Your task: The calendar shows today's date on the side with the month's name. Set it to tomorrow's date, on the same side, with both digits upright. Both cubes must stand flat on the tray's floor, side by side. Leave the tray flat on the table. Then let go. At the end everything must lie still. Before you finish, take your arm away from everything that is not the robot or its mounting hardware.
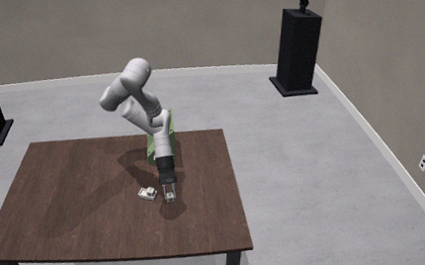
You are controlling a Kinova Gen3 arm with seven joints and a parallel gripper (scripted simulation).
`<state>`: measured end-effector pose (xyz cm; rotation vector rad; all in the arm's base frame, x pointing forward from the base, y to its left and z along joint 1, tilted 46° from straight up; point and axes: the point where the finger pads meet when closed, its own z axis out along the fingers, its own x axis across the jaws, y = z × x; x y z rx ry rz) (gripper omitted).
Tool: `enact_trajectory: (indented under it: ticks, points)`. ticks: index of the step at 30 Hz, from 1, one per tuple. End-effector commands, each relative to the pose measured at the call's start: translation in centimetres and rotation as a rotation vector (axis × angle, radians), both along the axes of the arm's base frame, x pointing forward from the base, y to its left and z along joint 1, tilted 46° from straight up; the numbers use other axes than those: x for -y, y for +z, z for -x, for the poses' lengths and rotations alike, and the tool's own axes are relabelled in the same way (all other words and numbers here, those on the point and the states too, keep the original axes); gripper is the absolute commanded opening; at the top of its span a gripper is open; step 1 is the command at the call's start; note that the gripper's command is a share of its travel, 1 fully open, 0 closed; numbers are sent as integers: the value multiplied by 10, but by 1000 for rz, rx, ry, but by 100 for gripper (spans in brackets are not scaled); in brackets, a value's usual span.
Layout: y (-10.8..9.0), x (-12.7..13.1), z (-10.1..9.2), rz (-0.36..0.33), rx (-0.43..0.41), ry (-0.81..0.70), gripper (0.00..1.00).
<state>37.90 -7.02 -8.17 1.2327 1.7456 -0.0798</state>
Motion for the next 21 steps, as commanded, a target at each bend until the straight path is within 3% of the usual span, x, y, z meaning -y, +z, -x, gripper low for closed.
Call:
enact_trajectory:
  ticks: [1, 15, 21]
  points:
    - [6, -9, -3, -8, 7, 6, 57]
    - [39, -43, -6, -8, 7, 6, 57]
    - [45, -48, -7, -8, 7, 6, 57]
